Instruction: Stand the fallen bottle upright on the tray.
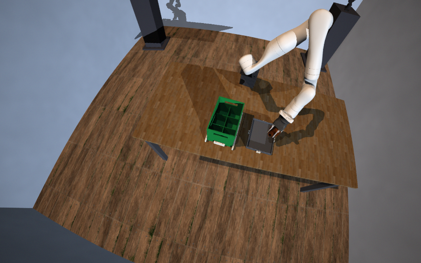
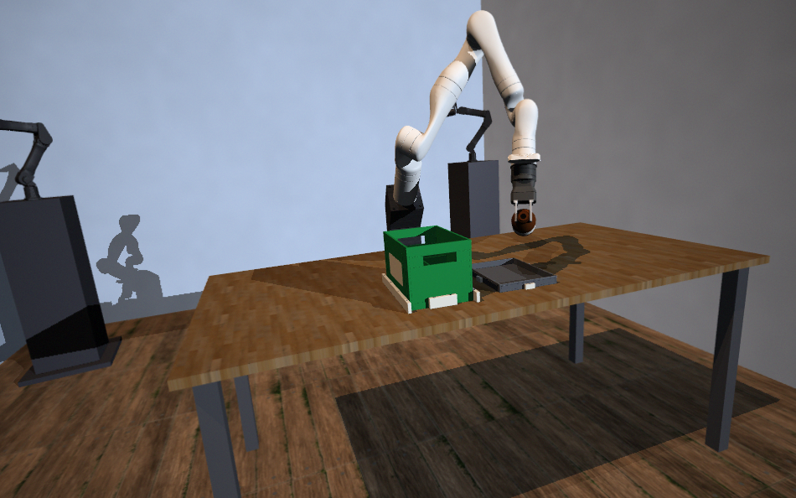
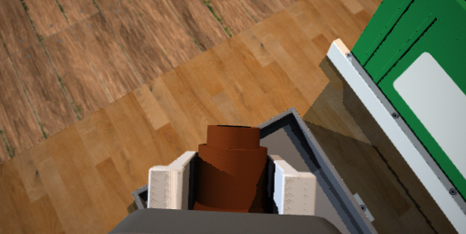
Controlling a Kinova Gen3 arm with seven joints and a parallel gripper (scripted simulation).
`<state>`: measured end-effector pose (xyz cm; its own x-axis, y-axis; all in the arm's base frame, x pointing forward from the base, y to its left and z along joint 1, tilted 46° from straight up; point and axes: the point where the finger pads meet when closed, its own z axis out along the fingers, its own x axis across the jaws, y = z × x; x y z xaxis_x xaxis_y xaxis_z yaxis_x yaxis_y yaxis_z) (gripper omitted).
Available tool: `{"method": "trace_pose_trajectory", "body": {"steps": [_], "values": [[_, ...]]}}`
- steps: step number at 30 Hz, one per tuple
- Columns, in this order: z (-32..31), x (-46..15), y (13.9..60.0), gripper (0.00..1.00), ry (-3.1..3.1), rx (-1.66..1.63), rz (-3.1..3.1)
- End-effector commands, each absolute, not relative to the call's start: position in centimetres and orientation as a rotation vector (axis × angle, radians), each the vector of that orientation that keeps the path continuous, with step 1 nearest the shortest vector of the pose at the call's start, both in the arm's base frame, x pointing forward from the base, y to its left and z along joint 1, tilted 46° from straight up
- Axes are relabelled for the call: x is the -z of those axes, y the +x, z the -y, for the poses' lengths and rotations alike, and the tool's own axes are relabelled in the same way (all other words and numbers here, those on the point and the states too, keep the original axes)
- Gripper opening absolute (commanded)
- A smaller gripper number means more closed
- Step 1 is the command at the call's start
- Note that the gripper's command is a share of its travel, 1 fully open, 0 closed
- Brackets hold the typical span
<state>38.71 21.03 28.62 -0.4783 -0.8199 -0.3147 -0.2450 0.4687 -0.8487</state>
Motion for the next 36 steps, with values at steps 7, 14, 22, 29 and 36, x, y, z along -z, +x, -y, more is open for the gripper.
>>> {"method": "trace_pose_trajectory", "body": {"steps": [7, 14, 22, 29, 36], "values": [[-21.09, -28.67, 38.69, 0.0, -0.871, 1.0, -1.954], [-21.11, -28.68, 38.68, 0.0, -0.851, 1.033, -1.93], [-21.13, -28.65, 38.67, 0.0, -0.822, 1.077, -1.897], [-21.13, -28.61, 38.67, 0.0, -0.8, 1.111, -1.868], [-21.12, -28.58, 38.67, 0.0, -0.791, 1.125, -1.856]]}}
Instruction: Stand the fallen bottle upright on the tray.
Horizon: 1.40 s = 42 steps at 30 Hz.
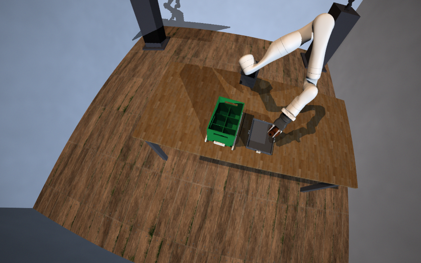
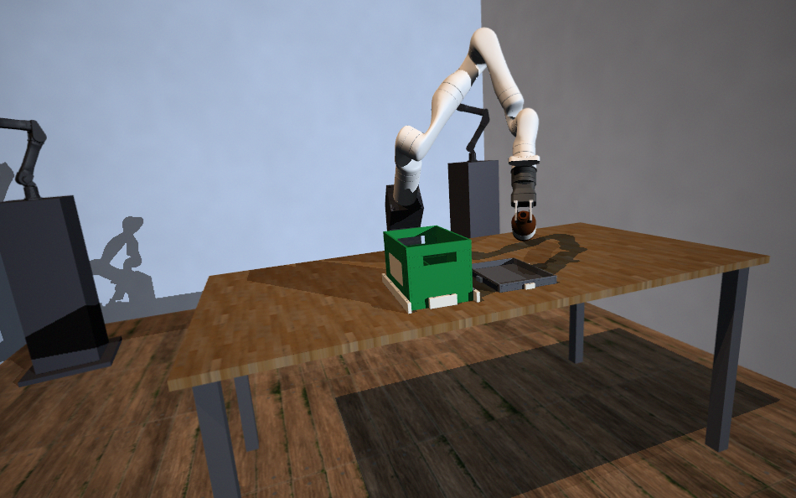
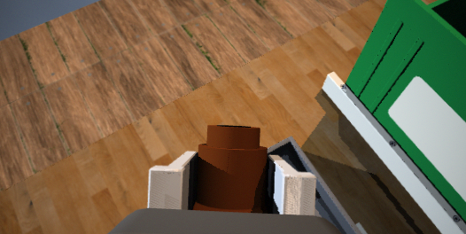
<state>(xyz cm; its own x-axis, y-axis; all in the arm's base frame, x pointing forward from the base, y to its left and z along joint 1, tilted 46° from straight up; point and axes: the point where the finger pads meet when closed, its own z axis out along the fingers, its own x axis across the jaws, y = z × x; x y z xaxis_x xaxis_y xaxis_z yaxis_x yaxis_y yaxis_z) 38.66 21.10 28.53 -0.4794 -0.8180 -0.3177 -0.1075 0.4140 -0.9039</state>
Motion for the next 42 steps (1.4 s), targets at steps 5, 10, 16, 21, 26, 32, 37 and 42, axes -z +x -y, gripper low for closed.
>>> {"method": "trace_pose_trajectory", "body": {"steps": [5, 10, 16, 21, 26, 32, 37, 42], "values": [[-21.12, -28.57, 38.67, 0.0, -0.788, 1.129, -1.852], [-21.12, -28.57, 38.67, 0.0, -0.788, 1.129, -1.852], [-21.12, -28.57, 38.67, 0.0, -0.788, 1.129, -1.852], [-21.12, -28.57, 38.67, 0.0, -0.788, 1.129, -1.852], [-21.12, -28.57, 38.67, 0.0, -0.788, 1.129, -1.852], [-21.12, -28.57, 38.67, 0.0, -0.788, 1.129, -1.852], [-21.12, -28.57, 38.67, 0.0, -0.788, 1.129, -1.852], [-21.12, -28.57, 38.67, 0.0, -0.788, 1.129, -1.852]]}}
